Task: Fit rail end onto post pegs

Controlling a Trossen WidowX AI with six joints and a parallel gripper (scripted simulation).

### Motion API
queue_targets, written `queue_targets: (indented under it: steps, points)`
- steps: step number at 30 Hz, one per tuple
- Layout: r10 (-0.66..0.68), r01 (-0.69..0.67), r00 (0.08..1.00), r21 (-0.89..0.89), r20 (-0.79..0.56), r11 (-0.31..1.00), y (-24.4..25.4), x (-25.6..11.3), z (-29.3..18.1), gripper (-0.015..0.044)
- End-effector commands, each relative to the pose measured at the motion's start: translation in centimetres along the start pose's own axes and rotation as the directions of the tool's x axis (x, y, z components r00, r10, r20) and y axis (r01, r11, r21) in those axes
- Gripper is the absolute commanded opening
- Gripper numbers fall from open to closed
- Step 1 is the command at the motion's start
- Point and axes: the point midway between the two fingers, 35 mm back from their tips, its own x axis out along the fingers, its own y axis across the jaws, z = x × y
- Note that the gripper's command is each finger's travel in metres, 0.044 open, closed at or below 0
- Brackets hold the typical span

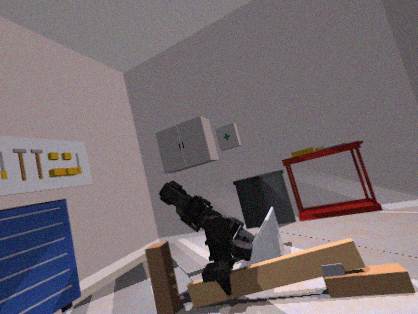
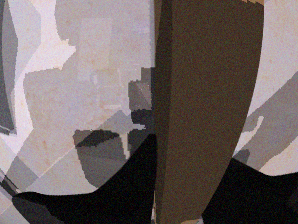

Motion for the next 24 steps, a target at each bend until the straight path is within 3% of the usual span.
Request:
queue_targets:
  steps: [1, 2, 24]
  points:
    - [-0.001, 0.001, 1.000, -0.003, -0.005, 1.000, 0.00, 0.03, -0.07, 0.0026]
    - [-0.001, 0.001, 1.000, -0.003, -0.005, 1.000, 0.00, 0.03, -0.07, 0.0000]
    - [-0.001, 0.001, 1.000, -0.003, -0.005, 1.000, -0.02, -0.52, 0.03, 0.0000]
